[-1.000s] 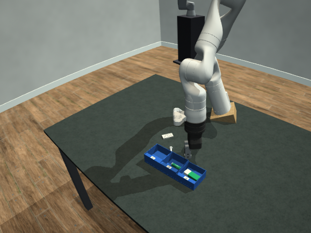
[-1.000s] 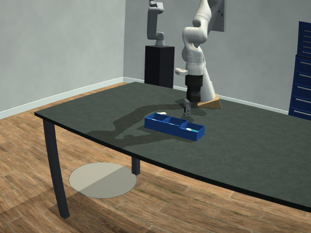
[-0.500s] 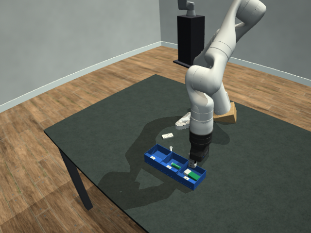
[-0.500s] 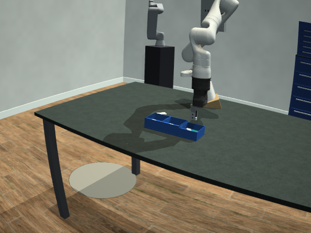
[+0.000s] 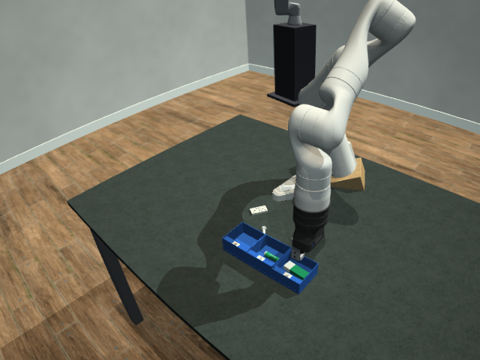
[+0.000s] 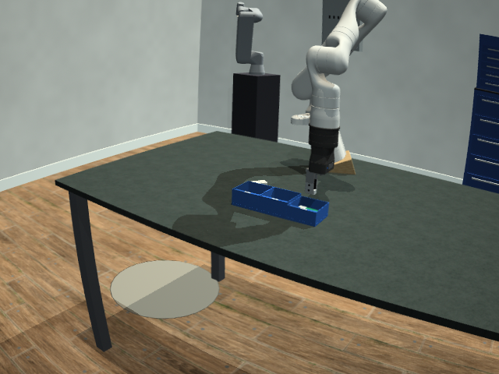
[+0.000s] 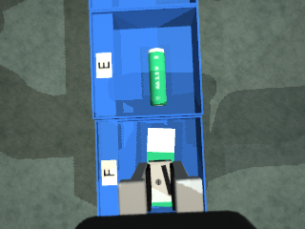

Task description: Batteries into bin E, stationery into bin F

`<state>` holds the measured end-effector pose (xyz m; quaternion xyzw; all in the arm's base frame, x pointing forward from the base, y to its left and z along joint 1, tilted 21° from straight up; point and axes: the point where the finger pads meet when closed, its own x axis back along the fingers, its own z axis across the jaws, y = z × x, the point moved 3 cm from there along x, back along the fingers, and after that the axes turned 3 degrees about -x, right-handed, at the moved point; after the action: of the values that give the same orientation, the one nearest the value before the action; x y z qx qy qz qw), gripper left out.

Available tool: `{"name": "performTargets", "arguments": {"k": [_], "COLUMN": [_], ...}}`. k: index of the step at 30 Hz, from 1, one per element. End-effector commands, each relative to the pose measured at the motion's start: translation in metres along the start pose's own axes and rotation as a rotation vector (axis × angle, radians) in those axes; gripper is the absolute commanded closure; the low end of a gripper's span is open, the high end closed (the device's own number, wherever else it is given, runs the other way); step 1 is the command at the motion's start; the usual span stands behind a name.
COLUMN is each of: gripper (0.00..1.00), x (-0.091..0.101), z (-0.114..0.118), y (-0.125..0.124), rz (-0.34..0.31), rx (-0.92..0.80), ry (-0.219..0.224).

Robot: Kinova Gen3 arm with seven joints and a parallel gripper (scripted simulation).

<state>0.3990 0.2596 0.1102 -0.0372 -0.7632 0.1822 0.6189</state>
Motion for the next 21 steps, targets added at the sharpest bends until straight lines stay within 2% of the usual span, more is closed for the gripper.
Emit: {"name": "performTargets", "arguments": {"k": [1,4,21], "gripper": [0.68,0.68,0.68], "x": [0.001,0.001,-0.032], "z": [-0.001,-0.001,0.000], "y": [0.000,0.000,0.000], "rz": [0.001,0.001,-0.001], "rx": [-0.006,-0.006,-0.004], "ry": [0.002,0.002,0.002]}}
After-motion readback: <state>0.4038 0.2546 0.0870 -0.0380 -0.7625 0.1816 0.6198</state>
